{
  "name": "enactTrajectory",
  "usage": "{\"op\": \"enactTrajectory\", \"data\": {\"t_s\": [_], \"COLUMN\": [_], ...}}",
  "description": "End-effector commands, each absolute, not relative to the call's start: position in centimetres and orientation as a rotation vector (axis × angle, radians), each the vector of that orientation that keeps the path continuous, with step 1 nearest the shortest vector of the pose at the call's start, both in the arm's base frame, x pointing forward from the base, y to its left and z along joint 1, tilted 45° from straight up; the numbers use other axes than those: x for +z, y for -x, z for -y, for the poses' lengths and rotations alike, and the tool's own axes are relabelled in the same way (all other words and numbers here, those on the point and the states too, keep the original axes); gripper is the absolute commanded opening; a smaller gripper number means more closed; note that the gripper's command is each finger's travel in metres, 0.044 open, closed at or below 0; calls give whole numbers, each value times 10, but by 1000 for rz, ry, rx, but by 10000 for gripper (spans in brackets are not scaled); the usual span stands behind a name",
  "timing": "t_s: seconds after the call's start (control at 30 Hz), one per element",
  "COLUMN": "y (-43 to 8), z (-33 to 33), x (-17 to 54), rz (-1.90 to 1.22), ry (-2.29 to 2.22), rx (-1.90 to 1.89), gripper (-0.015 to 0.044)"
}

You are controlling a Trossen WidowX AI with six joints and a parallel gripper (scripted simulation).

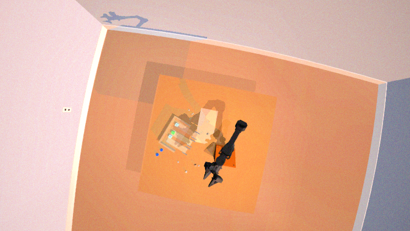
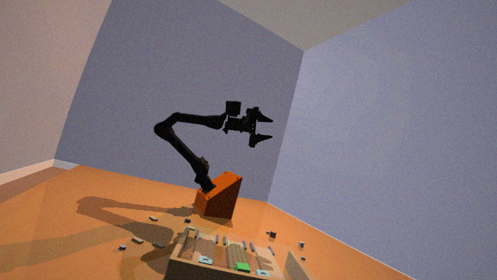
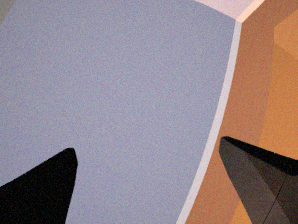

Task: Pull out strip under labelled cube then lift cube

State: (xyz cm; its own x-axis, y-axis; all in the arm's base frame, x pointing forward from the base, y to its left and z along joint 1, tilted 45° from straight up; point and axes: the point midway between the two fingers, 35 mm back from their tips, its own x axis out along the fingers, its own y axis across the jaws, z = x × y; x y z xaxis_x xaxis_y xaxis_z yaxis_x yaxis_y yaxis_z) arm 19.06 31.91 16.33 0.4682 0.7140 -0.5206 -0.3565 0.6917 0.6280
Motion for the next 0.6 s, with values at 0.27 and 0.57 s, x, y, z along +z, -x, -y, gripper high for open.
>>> {"op": "enactTrajectory", "data": {"t_s": [0.27,0.57], "y": [-308,-318], "z": [-164,-51], "x": [113,103], "rz": [-517,-569], "ry": [223,703], "rx": [58,-357], "gripper": [400,400]}}
